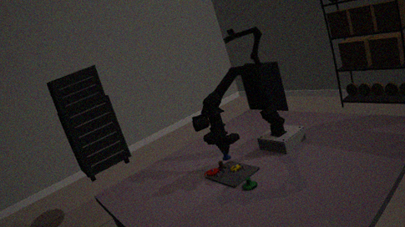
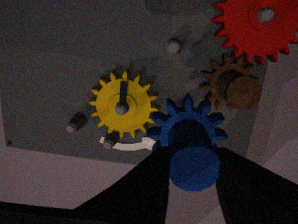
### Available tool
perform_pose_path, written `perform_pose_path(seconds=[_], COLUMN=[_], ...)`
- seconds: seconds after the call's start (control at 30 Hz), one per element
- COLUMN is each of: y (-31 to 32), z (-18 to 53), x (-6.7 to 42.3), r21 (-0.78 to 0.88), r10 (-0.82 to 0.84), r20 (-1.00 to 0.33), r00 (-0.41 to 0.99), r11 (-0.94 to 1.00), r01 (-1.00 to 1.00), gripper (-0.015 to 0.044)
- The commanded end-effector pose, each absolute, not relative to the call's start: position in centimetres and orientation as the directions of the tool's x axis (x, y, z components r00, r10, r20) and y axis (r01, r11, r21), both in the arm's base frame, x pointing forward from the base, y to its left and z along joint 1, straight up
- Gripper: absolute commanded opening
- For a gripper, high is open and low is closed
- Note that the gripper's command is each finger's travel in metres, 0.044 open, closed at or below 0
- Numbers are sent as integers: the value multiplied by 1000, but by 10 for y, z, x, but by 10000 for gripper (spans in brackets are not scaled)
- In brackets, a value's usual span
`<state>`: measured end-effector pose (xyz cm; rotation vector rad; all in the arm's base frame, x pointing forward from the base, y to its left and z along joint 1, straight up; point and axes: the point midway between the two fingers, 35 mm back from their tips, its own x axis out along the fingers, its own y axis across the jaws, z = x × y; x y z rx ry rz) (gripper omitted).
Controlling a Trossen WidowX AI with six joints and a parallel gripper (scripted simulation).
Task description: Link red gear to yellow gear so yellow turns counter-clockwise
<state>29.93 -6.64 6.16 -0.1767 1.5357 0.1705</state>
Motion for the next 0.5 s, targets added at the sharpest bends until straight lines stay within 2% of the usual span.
perform_pose_path(seconds=[0.0, 0.47], y=[-68, -68], z=[61, 62], x=[299, 298], r21=[-9, 1], r10=[-3, -3], r20=[-1000, -1000], r00=[27, 27], r11=[980, 985], r01=[-200, 174], gripper=[0, 0])
